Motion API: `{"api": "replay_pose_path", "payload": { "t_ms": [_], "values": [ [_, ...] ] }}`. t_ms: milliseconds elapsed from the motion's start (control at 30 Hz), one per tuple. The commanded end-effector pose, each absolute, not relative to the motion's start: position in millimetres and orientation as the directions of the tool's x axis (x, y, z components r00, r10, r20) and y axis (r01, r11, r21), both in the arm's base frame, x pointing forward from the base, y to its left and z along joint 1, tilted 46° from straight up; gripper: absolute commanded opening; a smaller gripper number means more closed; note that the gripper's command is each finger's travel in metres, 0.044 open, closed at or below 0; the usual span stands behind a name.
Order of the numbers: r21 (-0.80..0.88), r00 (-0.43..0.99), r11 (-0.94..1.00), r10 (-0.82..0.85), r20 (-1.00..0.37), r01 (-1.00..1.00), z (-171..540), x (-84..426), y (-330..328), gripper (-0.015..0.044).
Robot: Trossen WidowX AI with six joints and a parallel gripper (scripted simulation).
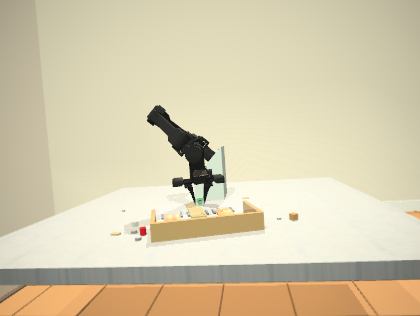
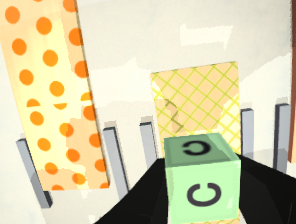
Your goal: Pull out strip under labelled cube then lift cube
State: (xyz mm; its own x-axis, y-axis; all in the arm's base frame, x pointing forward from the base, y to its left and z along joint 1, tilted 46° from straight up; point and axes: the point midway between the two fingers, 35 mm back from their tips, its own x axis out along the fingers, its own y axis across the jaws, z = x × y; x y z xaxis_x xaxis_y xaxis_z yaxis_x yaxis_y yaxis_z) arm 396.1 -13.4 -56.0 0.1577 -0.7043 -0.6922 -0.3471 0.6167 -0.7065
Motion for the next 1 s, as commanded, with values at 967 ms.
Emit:
{"api": "replay_pose_path", "payload": {
  "t_ms": [967],
  "values": [
    [-0.705, 0.151, 0.614, -0.706, -0.692, -0.355, -48.0, 311.9, -13.2, 0.0000]
  ]
}}
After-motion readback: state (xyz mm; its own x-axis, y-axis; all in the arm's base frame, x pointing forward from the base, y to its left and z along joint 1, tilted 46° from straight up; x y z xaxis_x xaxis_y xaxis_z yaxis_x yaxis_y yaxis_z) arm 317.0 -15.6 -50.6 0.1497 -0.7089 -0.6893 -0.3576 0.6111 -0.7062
